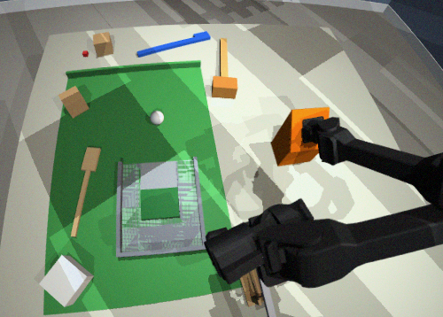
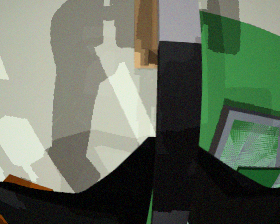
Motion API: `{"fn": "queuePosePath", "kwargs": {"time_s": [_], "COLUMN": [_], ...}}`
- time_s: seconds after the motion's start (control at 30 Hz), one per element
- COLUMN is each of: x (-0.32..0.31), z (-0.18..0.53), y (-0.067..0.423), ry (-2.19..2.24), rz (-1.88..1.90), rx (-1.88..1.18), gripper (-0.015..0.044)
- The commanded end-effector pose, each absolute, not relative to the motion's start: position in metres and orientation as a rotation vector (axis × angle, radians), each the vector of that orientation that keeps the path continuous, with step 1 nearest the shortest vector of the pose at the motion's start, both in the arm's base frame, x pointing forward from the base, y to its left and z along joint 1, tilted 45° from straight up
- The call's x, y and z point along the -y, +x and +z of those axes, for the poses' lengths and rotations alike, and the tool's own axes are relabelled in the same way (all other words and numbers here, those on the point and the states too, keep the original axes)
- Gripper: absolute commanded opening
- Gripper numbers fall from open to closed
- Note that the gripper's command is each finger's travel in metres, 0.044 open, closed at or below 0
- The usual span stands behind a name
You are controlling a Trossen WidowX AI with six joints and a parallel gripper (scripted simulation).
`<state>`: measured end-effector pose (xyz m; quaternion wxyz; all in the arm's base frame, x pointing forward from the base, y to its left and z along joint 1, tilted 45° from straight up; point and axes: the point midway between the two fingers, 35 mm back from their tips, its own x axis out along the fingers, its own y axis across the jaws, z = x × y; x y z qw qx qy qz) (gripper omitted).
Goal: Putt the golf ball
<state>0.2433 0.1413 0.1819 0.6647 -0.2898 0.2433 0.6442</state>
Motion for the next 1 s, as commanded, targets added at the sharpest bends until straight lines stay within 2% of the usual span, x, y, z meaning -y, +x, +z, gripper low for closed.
{"fn": "queuePosePath", "kwargs": {"time_s": [0.0, 0.37, 0.97], "x": [-0.124, -0.111, -0.012], "z": [0.207, 0.198, 0.126], "y": [0.239, 0.248, 0.294], "ry": [-0.655, -0.63, -0.376], "rz": [1.451, 1.413, 1.108], "rx": [-0.524, -0.581, -0.922], "gripper": [0.0, 0.0, 0.0]}}
